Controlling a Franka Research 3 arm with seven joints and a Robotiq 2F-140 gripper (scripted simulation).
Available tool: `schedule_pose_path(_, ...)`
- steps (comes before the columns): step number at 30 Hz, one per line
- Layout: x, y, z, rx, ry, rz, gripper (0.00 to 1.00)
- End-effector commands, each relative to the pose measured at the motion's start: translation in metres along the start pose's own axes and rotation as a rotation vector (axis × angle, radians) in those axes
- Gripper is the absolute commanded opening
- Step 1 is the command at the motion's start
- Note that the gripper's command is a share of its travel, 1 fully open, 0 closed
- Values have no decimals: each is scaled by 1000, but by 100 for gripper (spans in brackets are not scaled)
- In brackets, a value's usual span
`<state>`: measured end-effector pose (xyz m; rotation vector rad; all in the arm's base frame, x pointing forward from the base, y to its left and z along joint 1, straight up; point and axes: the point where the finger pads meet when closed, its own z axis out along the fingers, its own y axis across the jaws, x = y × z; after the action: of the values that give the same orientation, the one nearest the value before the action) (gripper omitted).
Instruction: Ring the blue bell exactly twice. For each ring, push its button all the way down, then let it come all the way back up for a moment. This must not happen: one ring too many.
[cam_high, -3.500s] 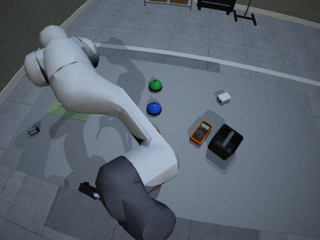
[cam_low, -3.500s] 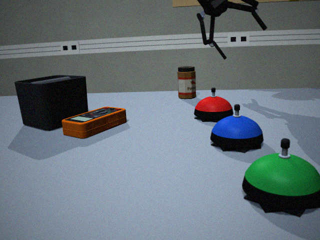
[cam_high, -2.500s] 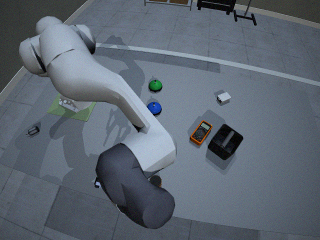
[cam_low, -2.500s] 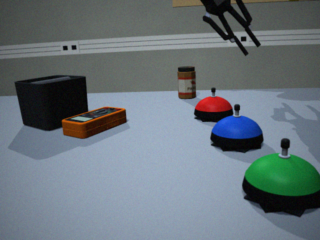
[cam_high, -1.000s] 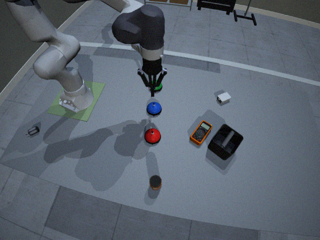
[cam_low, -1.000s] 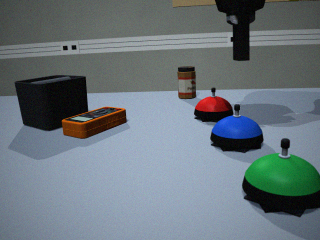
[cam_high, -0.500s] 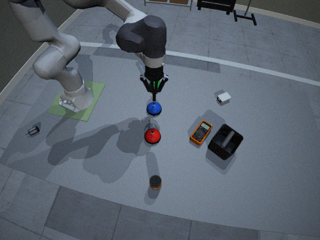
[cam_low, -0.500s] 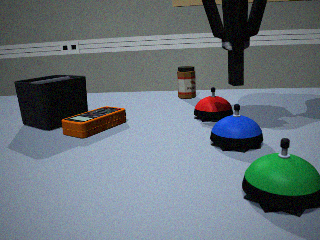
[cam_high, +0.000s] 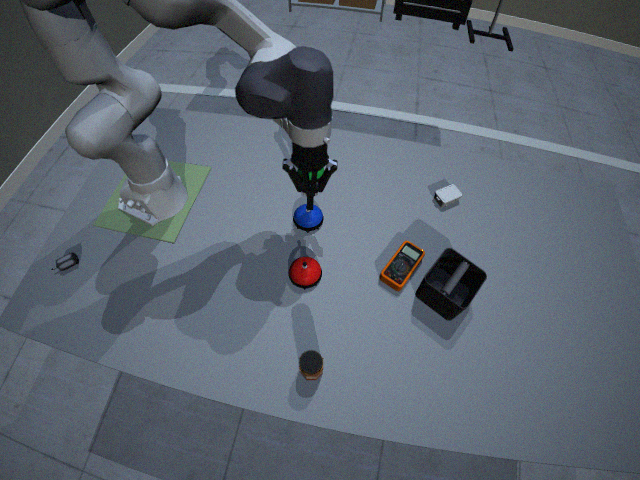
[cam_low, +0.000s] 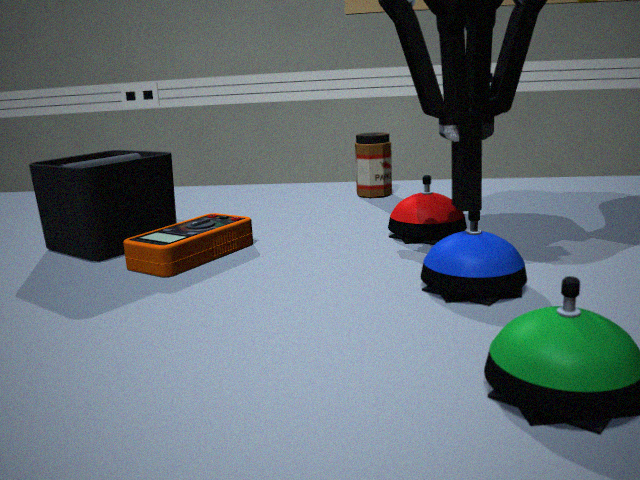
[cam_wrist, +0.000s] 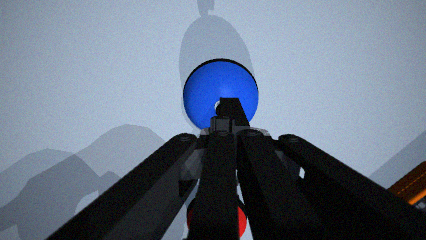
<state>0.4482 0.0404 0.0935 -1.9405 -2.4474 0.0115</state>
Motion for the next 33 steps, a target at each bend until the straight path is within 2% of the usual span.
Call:
schedule_pose_path(1, 0, 4, 1, -11, -4, 10, 10)
schedule_pose_path(21, 0, 2, 8, -11, -4, 10, 10)
schedule_pose_path(28, 0, 1, -9, -11, -4, 10, 10)
schedule_pose_path(33, 1, -1, -10, -11, -4, 10, 10)
